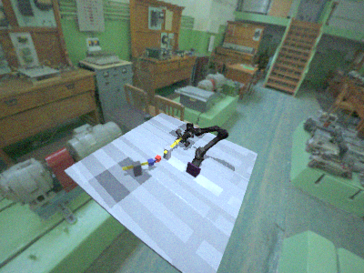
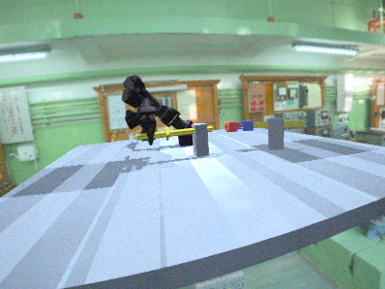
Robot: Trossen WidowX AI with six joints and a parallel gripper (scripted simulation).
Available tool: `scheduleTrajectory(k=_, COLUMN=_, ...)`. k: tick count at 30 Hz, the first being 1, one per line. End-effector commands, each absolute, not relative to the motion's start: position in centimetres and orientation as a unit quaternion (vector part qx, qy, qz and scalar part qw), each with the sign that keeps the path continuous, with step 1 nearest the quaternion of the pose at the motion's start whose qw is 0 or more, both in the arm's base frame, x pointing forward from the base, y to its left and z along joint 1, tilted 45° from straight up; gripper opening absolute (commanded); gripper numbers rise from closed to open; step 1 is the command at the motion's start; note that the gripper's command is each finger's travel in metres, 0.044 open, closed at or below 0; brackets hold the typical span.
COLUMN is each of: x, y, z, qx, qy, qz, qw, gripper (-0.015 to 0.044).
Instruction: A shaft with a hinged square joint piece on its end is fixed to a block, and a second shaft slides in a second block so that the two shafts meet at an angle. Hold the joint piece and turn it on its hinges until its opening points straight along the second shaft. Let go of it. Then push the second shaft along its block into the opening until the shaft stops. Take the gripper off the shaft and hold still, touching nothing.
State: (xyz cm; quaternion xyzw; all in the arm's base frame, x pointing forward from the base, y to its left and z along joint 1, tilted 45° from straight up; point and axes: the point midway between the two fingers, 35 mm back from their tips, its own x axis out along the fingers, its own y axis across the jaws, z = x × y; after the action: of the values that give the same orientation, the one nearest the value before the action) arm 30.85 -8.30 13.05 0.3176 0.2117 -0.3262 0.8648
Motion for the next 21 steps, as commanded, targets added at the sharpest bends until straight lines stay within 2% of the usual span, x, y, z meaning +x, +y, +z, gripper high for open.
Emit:
scheduleTrajectory(k=1, x=30.85, y=-8.29, z=13.05, qx=0.318, qy=0.211, qz=-0.325, qw=0.865, gripper=0.0067)
scheduleTrajectory(k=21, x=30.87, y=-8.31, z=13.09, qx=0.319, qy=0.210, qz=-0.322, qw=0.866, gripper=0.0067)
